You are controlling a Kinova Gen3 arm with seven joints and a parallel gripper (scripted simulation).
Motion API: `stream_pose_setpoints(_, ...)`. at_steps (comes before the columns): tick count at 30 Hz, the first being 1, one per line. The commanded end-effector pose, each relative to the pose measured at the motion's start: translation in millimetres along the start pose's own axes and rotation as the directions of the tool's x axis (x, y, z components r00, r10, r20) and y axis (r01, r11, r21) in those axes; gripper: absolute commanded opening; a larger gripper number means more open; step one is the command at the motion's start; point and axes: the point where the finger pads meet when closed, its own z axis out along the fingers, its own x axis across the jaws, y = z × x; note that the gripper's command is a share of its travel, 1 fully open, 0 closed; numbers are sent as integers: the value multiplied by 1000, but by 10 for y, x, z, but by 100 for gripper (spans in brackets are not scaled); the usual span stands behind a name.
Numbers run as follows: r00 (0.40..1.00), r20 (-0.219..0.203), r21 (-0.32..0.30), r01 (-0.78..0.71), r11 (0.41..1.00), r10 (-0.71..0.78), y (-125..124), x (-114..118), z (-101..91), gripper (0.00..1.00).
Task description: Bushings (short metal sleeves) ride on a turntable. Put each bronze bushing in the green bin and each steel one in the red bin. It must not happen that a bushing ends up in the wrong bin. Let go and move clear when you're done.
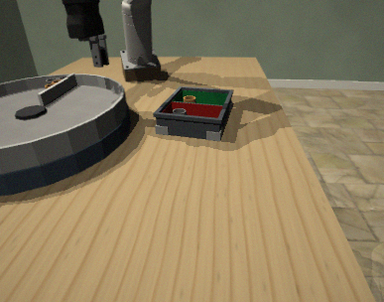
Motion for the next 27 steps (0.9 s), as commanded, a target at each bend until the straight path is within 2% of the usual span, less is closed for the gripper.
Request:
stream_pose_setpoints(1,1000,6,-3,5,1000,-5,316,40,22,40)
stream_pose_setpoints(3,1000,6,-3,5,1000,-5,543,72,29,40)
stream_pose_setpoints(8,1000,6,-3,5,1000,-5,543,72,29,40)
stream_pose_setpoints(12,1000,6,-2,5,1000,-5,996,137,44,40)
stream_pose_setpoints(13,1000,6,-2,5,1000,-5,998,137,44,40)
stream_pose_setpoints(14,1000,6,-2,5,1000,-5,1112,153,48,40)
stream_pose_setpoints(17,1000,6,-2,5,1000,-5,1112,153,48,40)
stream_pose_setpoints(19,1000,6,-2,5,1000,-5,1339,185,56,40)
stream_pose_setpoints(22,1000,5,-1,4,1000,-4,1533,219,59,40)
stream_pose_setpoints(24,1000,5,-1,4,1000,-4,1533,219,59,40)
stream_pose_setpoints(27,1000,6,-2,5,1000,-5,1680,234,67,40)
